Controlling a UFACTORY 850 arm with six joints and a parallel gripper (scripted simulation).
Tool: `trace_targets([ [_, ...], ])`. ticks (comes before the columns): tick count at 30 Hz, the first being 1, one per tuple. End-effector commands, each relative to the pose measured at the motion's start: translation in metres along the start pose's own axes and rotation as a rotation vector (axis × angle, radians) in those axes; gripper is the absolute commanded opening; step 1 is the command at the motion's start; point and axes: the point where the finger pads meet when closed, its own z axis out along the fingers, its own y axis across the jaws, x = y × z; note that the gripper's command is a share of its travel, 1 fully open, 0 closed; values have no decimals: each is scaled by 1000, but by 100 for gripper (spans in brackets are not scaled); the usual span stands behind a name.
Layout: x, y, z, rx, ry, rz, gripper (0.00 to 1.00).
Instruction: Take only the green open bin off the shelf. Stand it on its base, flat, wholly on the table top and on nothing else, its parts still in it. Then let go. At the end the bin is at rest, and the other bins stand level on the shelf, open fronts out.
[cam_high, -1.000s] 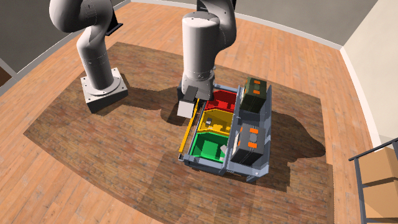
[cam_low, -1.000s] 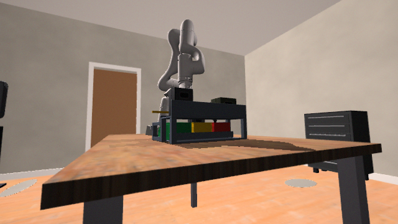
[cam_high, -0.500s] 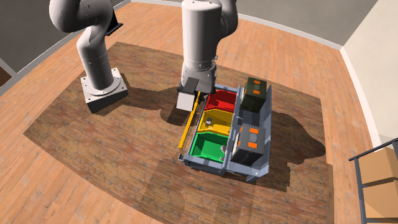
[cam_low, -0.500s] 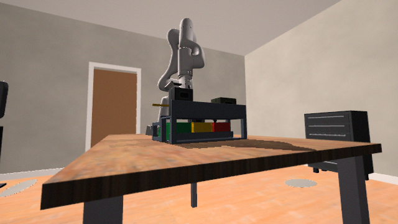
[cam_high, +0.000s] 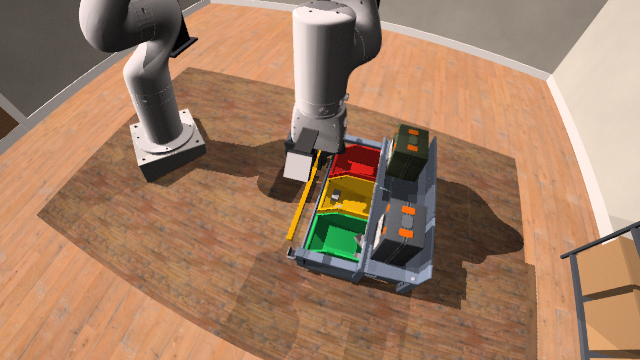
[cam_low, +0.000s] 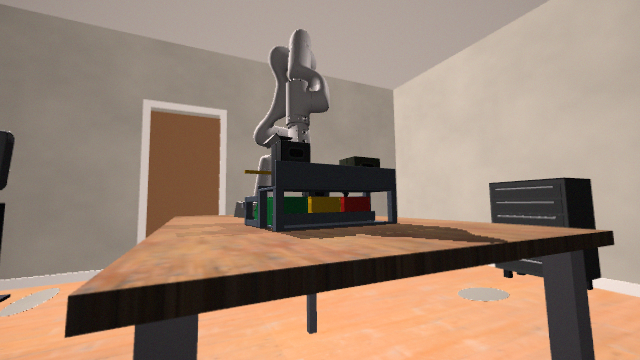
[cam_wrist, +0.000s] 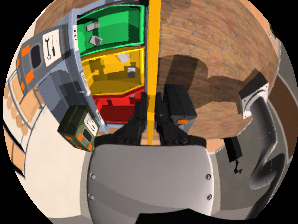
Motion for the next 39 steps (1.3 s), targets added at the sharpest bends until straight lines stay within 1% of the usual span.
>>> trace_targets([
  [1,0,-1,0,3,1,0,0],
  [10,0,-1,0,3,1,0,0],
  [15,0,-1,5,3,1,0,0],
  [39,0,-1,7,3,1,0,0],
])
